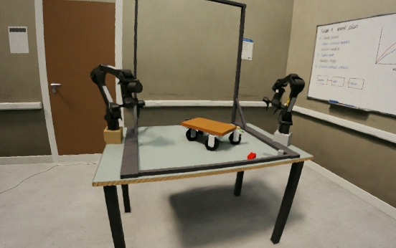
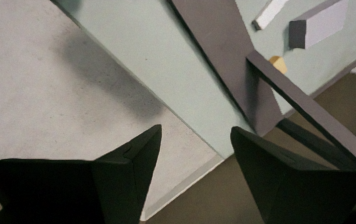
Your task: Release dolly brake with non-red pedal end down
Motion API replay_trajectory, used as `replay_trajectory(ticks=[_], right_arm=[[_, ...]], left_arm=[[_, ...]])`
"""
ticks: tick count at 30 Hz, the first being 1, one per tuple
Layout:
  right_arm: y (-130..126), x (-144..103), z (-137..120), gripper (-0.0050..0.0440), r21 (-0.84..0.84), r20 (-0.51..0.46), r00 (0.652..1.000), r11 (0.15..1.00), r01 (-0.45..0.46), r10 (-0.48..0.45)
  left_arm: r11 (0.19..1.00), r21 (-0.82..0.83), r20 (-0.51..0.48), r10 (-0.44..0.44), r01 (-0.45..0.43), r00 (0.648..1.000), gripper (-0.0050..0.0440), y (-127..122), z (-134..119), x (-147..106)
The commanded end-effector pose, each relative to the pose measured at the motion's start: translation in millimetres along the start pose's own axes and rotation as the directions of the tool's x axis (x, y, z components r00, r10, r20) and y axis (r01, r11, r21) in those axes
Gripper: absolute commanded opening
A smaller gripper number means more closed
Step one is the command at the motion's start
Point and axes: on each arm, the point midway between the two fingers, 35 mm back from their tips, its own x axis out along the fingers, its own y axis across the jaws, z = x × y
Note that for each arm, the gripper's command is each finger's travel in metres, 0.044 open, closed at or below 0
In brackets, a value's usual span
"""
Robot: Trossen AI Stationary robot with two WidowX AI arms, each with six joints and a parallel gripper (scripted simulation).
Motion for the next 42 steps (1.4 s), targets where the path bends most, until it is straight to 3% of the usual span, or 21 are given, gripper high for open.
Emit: replay_trajectory(ticks=[1,5,7,11,22,24,31,39,42], right_arm=[[7,11,10,0.0440,-0.068,0.039,0.999,0.998,-0.018,0.021],[15,19,19,0.0440,-0.131,0.083,0.995,0.991,-0.038,0.049],[15,19,19,0.0440,-0.131,0.083,0.995,0.991,-0.038,0.049],[24,28,30,0.0440,-0.209,0.138,0.987,0.976,-0.056,0.086],[46,44,50,0.0440,-0.378,0.252,0.952,0.923,-0.068,0.173],[46,44,50,0.0440,-0.378,0.252,0.952,0.923,-0.068,0.173],[61,53,62,0.0440,-0.489,0.328,0.914,0.871,-0.053,0.240],[76,59,71,0.0440,-0.588,0.396,0.865,0.809,-0.019,0.308],[77,60,72,0.0440,-0.599,0.403,0.858,0.800,-0.015,0.318]], left_arm=[[0.997,0.078,0.022,0.019,-0.021,1.000,0.0176,-28,2,1],[0.985,0.166,0.058,0.034,-0.043,0.998,0.0080,-53,13,7],[0.985,0.166,0.058,0.034,-0.043,0.998,0.0080,-53,13,7],[0.958,0.273,0.097,0.058,-0.083,0.994,0.0000,-82,33,14],[0.855,0.485,0.152,0.127,-0.186,0.980,0.0000,-139,96,28],[0.855,0.485,0.152,0.127,-0.186,0.980,0.0000,-139,96,28],[0.745,0.621,0.164,0.179,-0.243,0.970,-0.0002,-167,159,35],[0.615,0.743,0.157,0.225,-0.265,0.962,-0.0013,-180,232,38],[0.585,0.767,0.154,0.230,-0.263,0.961,-0.0020,-180,242,38]])
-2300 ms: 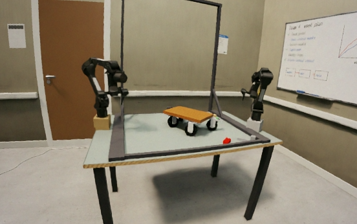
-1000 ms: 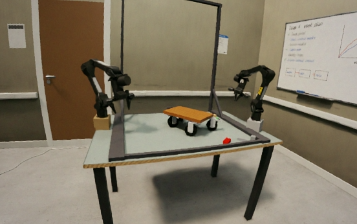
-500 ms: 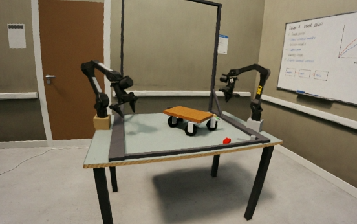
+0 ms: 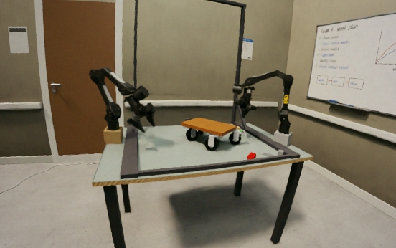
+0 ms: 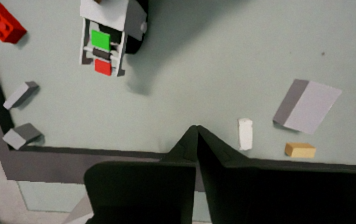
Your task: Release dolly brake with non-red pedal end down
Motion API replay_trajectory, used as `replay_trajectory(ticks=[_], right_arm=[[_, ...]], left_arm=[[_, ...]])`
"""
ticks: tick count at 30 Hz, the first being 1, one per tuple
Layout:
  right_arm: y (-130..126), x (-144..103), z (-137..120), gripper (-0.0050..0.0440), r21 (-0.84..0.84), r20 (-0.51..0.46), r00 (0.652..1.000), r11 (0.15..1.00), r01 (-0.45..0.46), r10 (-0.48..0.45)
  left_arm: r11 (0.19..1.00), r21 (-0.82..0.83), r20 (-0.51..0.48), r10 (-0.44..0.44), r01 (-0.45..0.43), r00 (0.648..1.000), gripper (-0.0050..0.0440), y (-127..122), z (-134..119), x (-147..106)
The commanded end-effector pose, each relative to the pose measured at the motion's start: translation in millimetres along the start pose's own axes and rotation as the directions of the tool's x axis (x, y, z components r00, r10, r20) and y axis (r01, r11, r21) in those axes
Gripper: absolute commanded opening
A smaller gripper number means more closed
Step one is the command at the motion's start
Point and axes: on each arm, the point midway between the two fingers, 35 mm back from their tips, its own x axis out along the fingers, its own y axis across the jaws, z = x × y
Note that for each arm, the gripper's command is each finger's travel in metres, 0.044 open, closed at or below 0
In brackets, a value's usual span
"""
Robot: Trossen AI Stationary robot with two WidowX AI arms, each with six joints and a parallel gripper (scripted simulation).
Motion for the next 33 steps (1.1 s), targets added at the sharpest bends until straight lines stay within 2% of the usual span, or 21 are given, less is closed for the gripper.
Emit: replay_trajectory(ticks=[1,4,11,33], right_arm=[[2,6,3,0.0440,-0.051,0.041,0.999,0.999,-0.004,0.006],[6,10,8,0.0440,-0.104,0.088,0.996,0.995,-0.007,0.016],[11,16,14,0.0440,-0.189,0.166,0.986,0.982,-0.004,0.036],[12,12,21,0.0440,-0.187,0.187,0.982,0.982,-0.004,0.039]], left_arm=[[0.995,0.098,-0.015,-0.015,0.016,1.000,-0.0028,14,25,0],[0.987,0.160,-0.033,-0.013,0.018,0.999,-0.0050,41,46,6],[0.955,0.294,-0.060,-0.018,0.035,0.998,-0.0050,95,75,17],[0.952,0.303,-0.064,-0.014,0.033,0.998,-0.0050,98,74,19]])
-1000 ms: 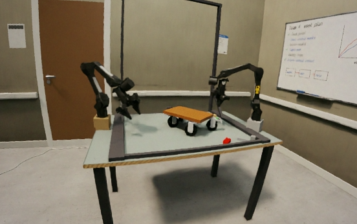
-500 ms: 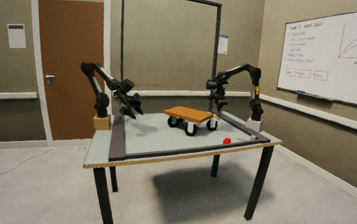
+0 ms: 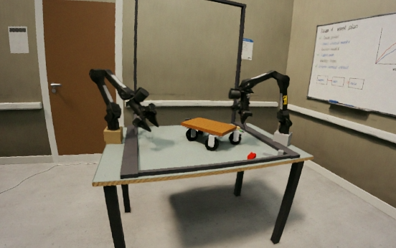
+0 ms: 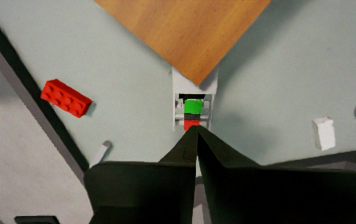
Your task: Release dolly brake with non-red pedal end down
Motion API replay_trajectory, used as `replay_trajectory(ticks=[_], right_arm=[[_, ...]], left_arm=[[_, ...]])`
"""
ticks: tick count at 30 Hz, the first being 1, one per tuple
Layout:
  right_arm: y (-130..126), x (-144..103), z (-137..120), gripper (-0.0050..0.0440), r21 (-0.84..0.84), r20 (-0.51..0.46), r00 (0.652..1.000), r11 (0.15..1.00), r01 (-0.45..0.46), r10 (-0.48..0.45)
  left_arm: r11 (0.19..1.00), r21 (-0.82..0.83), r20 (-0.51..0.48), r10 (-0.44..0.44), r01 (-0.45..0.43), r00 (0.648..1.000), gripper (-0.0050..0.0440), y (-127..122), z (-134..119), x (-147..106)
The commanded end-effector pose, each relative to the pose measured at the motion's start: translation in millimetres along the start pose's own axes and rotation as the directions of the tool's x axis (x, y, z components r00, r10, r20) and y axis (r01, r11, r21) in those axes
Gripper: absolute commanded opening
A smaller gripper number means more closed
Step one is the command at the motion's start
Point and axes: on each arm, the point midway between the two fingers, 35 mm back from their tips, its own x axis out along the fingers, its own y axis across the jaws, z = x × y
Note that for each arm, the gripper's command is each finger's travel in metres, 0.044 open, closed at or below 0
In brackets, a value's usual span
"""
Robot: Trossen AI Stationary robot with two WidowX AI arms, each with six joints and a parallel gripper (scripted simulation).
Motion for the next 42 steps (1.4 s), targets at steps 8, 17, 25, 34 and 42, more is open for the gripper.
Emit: replay_trajectory(ticks=[8,17,25,34,42], right_arm=[[0,-1,4,0.0440,-0.005,0.010,1.000,1.000,0.002,-0.002],[0,-1,4,0.0440,-0.005,0.010,1.000,1.000,0.002,-0.002],[0,-1,4,0.0440,-0.005,0.010,1.000,1.000,0.002,-0.002],[0,-1,4,0.0440,-0.005,0.010,1.000,1.000,0.002,-0.002],[0,-1,4,0.0440,-0.005,0.010,1.000,1.000,0.002,-0.002]], left_arm=[[1.000,0.005,0.013,0.000,0.000,1.000,-0.0050,0,4,10],[1.000,0.005,0.011,0.000,0.000,1.000,-0.0050,0,3,22],[1.000,0.005,0.001,-0.002,0.002,1.000,-0.0050,-1,1,31],[1.000,0.004,0.001,-0.002,0.002,1.000,-0.0050,0,2,35],[1.000,0.004,0.001,-0.002,0.002,1.000,-0.0050,0,2,40]])
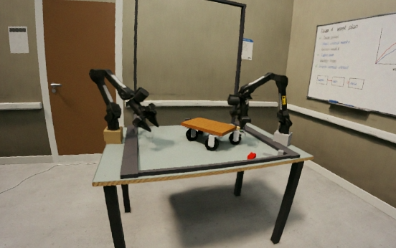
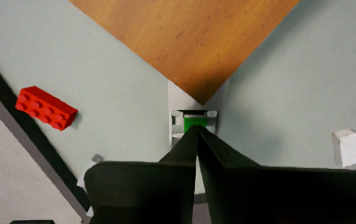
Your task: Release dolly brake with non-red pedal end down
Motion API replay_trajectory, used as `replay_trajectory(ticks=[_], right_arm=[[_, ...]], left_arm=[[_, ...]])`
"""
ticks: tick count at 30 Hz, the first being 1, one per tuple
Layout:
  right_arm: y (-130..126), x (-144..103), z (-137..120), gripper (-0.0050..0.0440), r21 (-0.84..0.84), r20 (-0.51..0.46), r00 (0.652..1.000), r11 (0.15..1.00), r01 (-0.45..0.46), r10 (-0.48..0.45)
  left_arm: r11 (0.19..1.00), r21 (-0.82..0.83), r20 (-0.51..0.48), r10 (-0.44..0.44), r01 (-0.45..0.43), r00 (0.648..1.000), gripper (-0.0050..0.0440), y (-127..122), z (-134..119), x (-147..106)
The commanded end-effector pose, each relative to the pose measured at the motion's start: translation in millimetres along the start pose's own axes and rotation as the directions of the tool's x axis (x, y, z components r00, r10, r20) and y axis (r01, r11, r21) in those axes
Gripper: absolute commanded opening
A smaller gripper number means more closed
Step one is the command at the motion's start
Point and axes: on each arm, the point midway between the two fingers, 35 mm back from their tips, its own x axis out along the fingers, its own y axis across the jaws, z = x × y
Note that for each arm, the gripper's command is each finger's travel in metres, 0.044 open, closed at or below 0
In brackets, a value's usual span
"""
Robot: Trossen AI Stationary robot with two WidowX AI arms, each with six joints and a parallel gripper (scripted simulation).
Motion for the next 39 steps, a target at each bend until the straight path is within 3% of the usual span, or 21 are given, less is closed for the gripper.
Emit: replay_trajectory(ticks=[1,20,24,26,29,30,39], right_arm=[[0,-1,4,0.0440,-0.005,0.010,1.000,1.000,0.002,-0.002],[0,-1,4,0.0440,-0.005,0.010,1.000,1.000,0.002,-0.002],[0,-1,4,0.0440,-0.005,0.010,1.000,1.000,0.002,-0.002],[0,-1,4,0.0440,-0.005,0.010,1.000,1.000,0.002,-0.002],[0,-1,4,0.0440,-0.005,0.010,1.000,1.000,0.002,-0.002],[0,-1,4,0.0440,-0.005,0.010,1.000,1.000,0.002,-0.002],[0,-1,4,0.0440,-0.005,0.010,1.000,1.000,0.002,-0.002]], left_arm=[[1.000,0.001,-0.001,-0.002,0.002,1.000,-0.0050,0,0,3],[1.000,0.001,-0.002,-0.002,0.002,1.000,-0.0050,0,0,13],[1.000,-0.001,0.043,0.004,-0.004,0.999,-0.0050,1,9,-29],[1.000,-0.001,0.043,0.004,-0.004,0.999,-0.0050,1,9,-29],[1.000,-0.002,0.043,0.004,-0.004,0.999,-0.0050,0,7,-62],[1.000,0.000,0.009,0.001,-0.001,1.000,-0.0050,1,3,-28],[1.000,0.000,0.009,0.001,-0.001,1.000,-0.0050,1,3,-28]])
